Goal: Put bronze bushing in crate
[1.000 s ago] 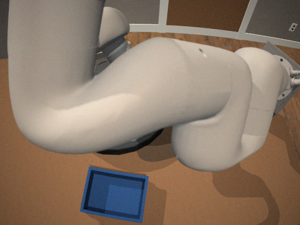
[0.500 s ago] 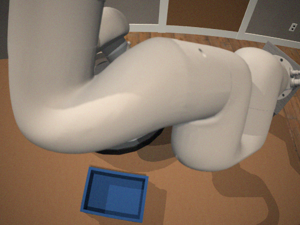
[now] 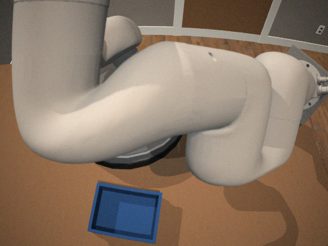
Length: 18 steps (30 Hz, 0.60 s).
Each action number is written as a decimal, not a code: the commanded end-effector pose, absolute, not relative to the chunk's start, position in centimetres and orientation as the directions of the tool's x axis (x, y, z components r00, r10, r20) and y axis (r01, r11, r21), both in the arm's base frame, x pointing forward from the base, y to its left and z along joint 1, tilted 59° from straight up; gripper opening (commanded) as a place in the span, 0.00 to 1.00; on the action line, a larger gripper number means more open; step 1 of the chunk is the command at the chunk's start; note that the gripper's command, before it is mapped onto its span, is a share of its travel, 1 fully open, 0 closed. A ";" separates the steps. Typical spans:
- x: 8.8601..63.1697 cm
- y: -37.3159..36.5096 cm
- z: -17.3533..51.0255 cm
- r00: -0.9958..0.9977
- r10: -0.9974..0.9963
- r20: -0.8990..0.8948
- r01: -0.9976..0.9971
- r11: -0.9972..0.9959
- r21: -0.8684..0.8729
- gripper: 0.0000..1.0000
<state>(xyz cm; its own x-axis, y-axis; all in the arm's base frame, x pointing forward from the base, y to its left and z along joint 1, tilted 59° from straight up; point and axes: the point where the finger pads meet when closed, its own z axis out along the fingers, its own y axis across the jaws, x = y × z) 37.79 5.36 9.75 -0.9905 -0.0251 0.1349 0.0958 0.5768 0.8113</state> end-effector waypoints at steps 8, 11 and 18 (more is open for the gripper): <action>38.1 5.6 9.5 -0.991 -0.022 0.134 0.097 0.577 0.811 0.10; 38.4 5.9 9.2 -0.991 -0.022 0.134 0.097 0.577 0.811 0.10; 38.5 6.0 9.1 -0.991 -0.022 0.134 0.097 0.577 0.811 0.10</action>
